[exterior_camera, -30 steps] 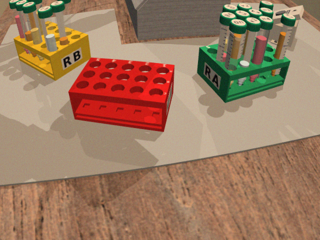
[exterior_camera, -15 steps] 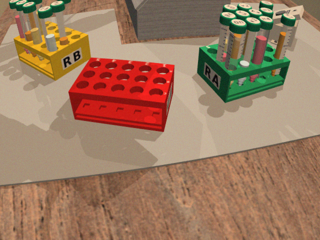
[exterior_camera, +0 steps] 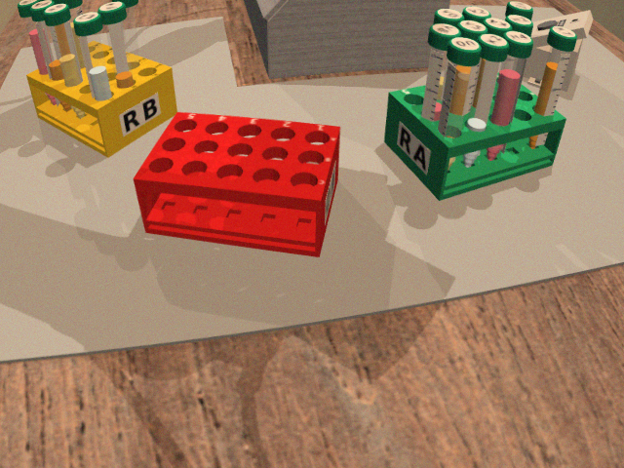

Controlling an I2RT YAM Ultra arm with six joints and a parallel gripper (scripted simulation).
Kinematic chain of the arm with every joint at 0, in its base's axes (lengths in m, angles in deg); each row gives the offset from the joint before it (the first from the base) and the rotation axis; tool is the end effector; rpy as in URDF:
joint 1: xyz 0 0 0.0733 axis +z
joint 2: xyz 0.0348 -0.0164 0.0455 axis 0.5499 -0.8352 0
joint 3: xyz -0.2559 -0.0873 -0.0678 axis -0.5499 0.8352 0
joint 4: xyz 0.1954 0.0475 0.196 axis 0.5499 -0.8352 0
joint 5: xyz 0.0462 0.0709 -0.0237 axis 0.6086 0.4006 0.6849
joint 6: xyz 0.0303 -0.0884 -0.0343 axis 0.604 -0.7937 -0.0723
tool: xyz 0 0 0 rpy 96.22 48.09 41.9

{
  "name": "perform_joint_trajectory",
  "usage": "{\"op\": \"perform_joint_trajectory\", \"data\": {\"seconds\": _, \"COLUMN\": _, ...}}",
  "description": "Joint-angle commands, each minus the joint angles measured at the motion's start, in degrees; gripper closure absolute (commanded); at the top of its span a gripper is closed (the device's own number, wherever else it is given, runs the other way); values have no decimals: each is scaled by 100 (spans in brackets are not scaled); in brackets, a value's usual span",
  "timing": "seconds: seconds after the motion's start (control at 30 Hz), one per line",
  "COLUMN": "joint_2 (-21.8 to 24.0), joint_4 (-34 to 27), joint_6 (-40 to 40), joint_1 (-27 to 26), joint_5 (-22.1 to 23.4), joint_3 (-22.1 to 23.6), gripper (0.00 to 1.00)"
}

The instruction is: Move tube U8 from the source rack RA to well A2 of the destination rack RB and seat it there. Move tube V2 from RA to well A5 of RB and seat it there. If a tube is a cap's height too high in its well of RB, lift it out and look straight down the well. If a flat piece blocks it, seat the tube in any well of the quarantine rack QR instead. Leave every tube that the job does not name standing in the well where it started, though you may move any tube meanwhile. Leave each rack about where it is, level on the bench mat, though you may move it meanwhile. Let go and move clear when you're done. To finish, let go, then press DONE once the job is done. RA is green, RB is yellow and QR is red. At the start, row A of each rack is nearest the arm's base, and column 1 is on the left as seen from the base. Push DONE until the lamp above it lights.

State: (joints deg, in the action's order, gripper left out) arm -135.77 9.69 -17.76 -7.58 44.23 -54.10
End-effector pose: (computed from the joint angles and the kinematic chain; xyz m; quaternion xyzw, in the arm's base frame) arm 0.3079 0.0848 0.0684 0.2684 0.8737 -0.3952 0.0920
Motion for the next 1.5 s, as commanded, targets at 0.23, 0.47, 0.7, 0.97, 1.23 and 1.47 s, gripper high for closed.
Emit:
{"op": "perform_joint_trajectory", "data": {"seconds": 0.23, "joint_2": -785, "joint_4": -19, "joint_6": 601, "joint_1": 471, "joint_5": 250, "joint_3": -619, "gripper": 70}}
{"op": "perform_joint_trajectory", "data": {"seconds": 0.47, "joint_2": -1440, "joint_4": -17, "joint_6": 911, "joint_1": 762, "joint_5": 401, "joint_3": -1090, "gripper": 70}}
{"op": "perform_joint_trajectory", "data": {"seconds": 0.7, "joint_2": -1263, "joint_4": -49, "joint_6": 925, "joint_1": 695, "joint_5": 330, "joint_3": -1134, "gripper": 70}}
{"op": "perform_joint_trajectory", "data": {"seconds": 0.97, "joint_2": -1185, "joint_4": 108, "joint_6": 833, "joint_1": 651, "joint_5": 277, "joint_3": -815, "gripper": 70}}
{"op": "perform_joint_trajectory", "data": {"seconds": 1.23, "joint_2": -1122, "joint_4": 335, "joint_6": 709, "joint_1": 504, "joint_5": 228, "joint_3": -578, "gripper": 70}}
{"op": "perform_joint_trajectory", "data": {"seconds": 1.47, "joint_2": -1278, "joint_4": 609, "joint_6": 586, "joint_1": 391, "joint_5": 170, "joint_3": -380, "gripper": 70}}
